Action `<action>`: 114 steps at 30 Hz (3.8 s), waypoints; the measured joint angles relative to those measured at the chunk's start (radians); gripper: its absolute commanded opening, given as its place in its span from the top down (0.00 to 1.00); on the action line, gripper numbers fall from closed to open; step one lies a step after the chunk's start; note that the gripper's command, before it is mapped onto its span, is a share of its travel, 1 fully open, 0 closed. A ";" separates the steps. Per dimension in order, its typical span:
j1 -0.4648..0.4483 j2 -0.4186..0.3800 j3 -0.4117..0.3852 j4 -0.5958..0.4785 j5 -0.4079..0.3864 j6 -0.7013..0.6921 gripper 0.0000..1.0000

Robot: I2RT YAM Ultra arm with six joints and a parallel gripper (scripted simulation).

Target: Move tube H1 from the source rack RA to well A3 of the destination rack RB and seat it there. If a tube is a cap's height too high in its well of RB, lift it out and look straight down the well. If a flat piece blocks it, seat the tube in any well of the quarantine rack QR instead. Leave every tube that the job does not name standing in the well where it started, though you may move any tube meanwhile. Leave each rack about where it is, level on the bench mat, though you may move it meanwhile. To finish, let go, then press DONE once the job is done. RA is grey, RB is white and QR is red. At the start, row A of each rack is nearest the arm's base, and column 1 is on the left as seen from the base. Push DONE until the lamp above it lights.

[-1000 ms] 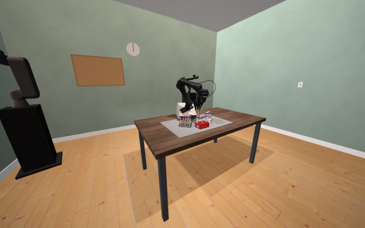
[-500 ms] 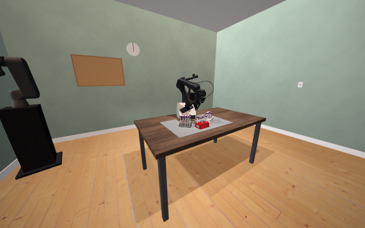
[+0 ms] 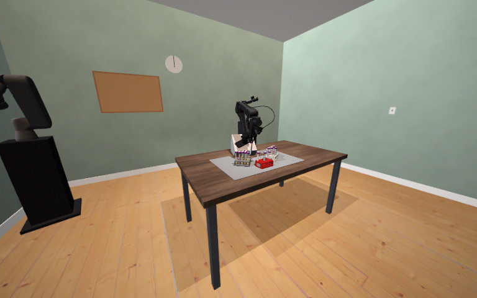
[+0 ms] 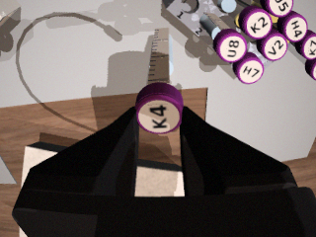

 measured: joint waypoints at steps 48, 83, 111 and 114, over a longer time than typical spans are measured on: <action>-1.641 0.320 -0.015 -0.216 -0.854 -1.600 1.00; -1.403 0.423 0.136 -0.097 -0.827 -1.359 1.00; -1.364 0.450 0.171 -0.075 -0.815 -1.293 1.00; -1.364 0.450 0.171 -0.075 -0.815 -1.293 1.00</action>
